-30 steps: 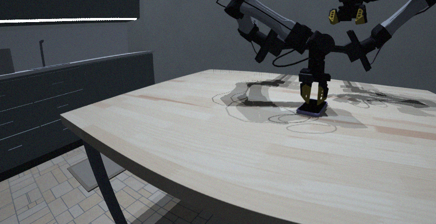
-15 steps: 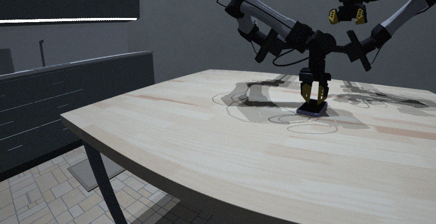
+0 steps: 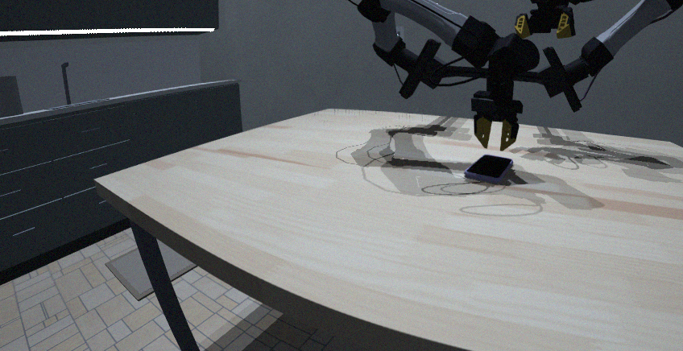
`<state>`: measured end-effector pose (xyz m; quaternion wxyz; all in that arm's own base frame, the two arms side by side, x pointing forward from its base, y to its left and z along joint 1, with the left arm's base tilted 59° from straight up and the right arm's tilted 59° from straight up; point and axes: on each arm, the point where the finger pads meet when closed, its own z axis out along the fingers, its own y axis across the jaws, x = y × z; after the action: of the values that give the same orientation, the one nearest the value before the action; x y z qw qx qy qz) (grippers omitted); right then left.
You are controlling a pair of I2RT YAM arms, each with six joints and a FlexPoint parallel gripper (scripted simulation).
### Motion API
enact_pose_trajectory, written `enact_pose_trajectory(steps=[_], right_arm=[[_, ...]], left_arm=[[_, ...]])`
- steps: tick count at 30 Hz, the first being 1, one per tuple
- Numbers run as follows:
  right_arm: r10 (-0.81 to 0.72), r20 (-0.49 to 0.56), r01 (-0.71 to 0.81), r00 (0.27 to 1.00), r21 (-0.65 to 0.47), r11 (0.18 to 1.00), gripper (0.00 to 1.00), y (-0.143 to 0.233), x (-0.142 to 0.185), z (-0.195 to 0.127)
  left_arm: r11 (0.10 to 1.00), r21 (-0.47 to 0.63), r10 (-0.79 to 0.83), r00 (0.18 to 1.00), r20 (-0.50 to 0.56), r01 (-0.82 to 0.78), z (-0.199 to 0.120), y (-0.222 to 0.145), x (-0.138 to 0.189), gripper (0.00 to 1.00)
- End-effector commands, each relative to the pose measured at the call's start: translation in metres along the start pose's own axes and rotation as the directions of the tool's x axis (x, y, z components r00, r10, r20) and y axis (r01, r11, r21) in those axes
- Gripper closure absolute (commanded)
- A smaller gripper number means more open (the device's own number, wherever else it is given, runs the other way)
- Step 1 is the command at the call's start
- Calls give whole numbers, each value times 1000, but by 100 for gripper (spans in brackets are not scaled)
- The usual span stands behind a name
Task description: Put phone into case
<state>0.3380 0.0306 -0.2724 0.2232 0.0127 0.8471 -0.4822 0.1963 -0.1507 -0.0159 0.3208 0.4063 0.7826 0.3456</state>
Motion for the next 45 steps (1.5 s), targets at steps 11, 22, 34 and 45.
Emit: enact_pose_trajectory(steps=[11,22,34,45], right_arm=[[-2,-17,2,1000,19,1000,64,-2,2,2],[-82,11,83,997,-46,996,39,4,-9,-11],[-528,154,549,835,-183,816,39,-7,-7,-66],[-705,244,746,666,-218,629,39,-28,-6,-101]], left_arm=[[1000,-5,-31,999,26,31,-4,0,-15,0],[1000,-5,-31,999,26,31,-4,0,-15,0],[1000,-5,-31,999,26,31,-4,0,-15,0],[1000,-5,-31,999,26,31,-4,0,-15,0]])
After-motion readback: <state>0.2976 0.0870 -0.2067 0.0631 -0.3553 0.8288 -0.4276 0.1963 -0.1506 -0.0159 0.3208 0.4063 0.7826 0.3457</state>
